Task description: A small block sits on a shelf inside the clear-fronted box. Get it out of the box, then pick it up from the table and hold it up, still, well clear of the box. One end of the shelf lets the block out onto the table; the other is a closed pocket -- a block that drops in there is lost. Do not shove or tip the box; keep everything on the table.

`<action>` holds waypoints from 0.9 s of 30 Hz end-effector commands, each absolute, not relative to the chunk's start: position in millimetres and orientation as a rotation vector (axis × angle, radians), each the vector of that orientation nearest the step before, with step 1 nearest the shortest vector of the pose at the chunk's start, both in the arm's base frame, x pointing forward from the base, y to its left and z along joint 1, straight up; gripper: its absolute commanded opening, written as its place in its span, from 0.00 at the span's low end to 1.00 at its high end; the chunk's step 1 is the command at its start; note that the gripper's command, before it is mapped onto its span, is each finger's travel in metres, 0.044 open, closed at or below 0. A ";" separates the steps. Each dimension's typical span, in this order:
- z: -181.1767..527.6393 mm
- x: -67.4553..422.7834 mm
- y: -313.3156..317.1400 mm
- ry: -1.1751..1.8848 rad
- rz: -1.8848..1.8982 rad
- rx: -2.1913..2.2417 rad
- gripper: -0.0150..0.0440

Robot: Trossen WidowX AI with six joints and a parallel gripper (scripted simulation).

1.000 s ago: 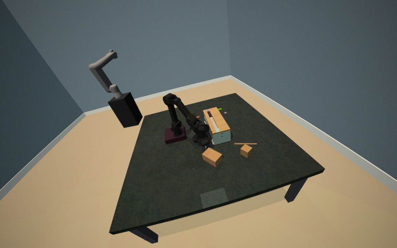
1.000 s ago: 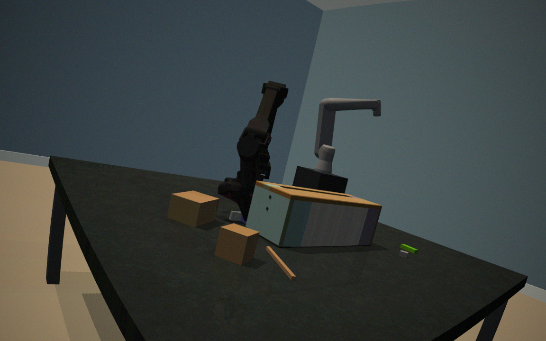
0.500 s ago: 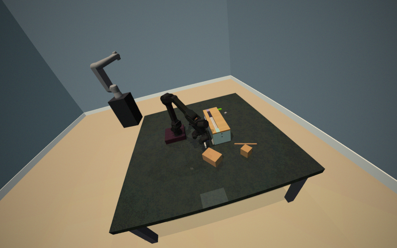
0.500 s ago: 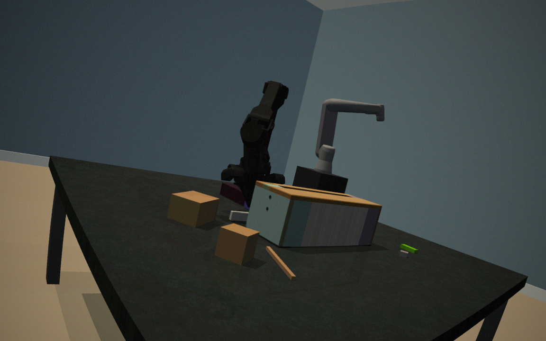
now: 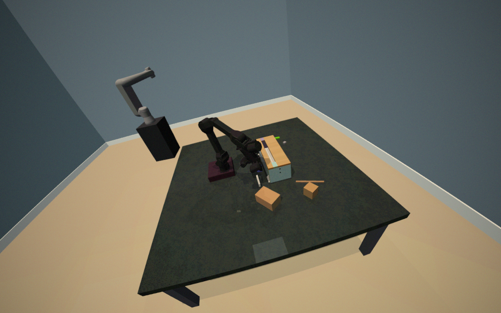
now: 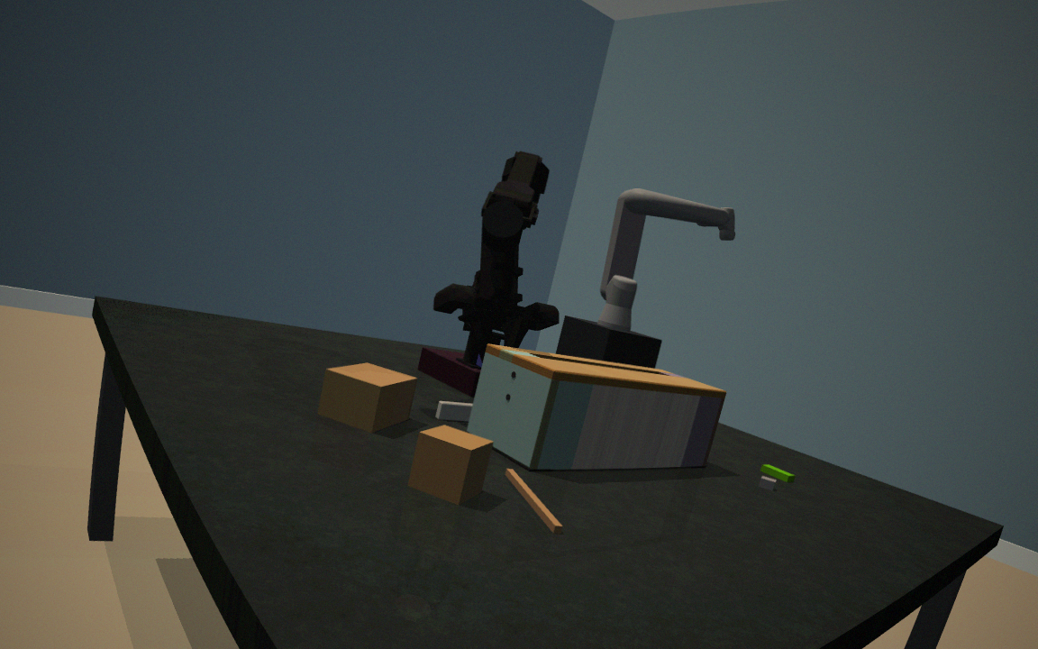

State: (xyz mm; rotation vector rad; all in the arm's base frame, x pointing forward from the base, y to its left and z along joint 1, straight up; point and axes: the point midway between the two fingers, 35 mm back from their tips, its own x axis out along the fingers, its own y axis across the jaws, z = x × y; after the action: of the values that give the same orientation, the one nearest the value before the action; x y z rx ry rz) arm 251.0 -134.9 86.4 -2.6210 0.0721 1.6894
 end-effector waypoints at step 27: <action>161.7 234.8 -107.5 0.530 1.438 -2.490 0.25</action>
State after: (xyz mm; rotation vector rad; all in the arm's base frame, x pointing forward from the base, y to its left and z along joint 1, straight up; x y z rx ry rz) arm 235.2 -107.1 160.1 -2.4915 0.5190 1.4458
